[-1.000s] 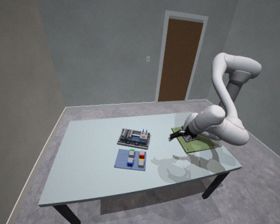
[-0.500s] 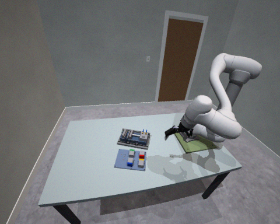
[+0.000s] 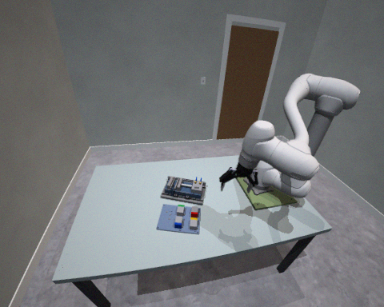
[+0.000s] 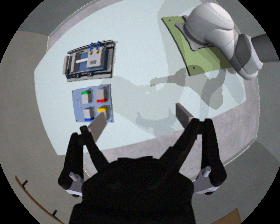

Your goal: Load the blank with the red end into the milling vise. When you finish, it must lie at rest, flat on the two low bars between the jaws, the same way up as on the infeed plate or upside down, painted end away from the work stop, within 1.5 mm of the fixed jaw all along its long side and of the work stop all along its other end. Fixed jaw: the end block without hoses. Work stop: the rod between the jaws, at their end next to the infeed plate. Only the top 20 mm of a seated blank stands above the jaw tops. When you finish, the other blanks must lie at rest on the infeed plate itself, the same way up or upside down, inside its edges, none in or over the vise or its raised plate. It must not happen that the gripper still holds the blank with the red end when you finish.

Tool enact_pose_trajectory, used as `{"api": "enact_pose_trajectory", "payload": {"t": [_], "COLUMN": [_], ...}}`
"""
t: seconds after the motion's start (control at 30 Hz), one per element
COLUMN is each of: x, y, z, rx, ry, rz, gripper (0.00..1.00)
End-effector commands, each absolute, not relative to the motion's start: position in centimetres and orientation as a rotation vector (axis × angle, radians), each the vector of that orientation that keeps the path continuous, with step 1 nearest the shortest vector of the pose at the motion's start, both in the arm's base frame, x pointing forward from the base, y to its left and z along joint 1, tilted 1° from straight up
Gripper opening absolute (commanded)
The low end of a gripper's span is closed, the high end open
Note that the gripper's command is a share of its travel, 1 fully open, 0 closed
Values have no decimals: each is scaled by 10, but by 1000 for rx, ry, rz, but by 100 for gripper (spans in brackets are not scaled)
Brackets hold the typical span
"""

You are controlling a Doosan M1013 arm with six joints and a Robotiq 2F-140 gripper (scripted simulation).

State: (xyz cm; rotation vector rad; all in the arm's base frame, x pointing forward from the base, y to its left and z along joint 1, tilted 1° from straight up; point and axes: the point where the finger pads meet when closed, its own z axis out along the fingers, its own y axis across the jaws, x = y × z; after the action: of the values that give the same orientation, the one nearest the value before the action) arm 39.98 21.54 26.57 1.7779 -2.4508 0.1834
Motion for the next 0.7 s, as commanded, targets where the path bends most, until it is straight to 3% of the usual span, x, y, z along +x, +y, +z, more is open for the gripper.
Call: {"api": "enact_pose_trajectory", "payload": {"t": [0.0, 0.67], "x": [411, 448], "y": [212, 198], "z": [266, 271], "rx": [1765, 1742], "ry": [-2512, -2590], "rz": [97, -4], "gripper": [100, 100]}}
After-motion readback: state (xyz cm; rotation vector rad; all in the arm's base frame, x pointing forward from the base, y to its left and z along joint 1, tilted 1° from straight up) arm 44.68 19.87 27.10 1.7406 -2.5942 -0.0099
